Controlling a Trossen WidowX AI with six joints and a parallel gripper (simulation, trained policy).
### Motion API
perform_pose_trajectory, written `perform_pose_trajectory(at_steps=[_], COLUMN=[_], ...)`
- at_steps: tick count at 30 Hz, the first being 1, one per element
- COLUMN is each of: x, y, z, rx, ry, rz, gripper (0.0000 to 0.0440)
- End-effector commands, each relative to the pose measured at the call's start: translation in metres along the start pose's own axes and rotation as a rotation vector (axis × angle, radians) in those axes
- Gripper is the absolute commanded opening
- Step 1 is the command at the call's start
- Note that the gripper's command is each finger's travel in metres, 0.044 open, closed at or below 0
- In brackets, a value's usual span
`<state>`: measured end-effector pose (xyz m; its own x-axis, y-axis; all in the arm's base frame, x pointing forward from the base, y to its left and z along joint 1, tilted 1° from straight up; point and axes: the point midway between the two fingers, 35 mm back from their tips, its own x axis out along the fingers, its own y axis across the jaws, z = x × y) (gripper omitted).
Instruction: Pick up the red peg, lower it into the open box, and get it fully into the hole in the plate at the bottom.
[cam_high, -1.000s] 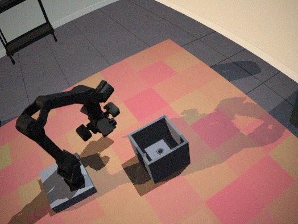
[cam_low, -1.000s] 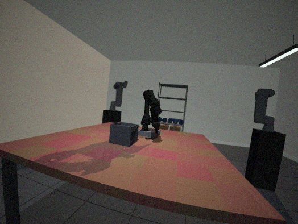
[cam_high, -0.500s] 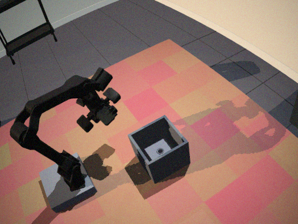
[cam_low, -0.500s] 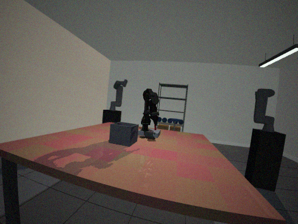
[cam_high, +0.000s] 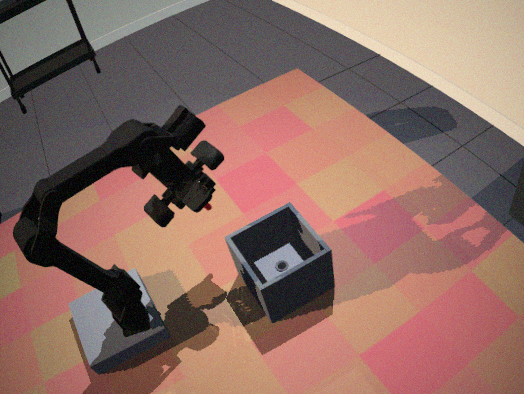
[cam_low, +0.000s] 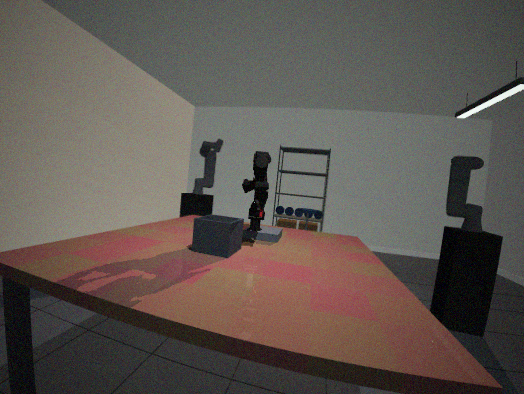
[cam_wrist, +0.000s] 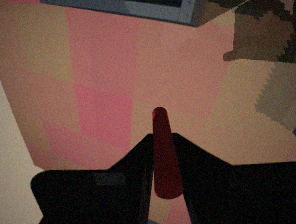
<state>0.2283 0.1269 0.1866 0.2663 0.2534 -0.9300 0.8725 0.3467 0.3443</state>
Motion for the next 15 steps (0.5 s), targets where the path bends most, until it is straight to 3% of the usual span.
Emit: perform_pose_trajectory(at_steps=[1, 15], x=[-0.006, -0.015], y=[0.002, 0.007], z=[0.01, 0.062], rx=[0.005, 0.074], ry=[-0.028, -0.12], rz=[0.008, -0.031], gripper=[0.0, 0.0])
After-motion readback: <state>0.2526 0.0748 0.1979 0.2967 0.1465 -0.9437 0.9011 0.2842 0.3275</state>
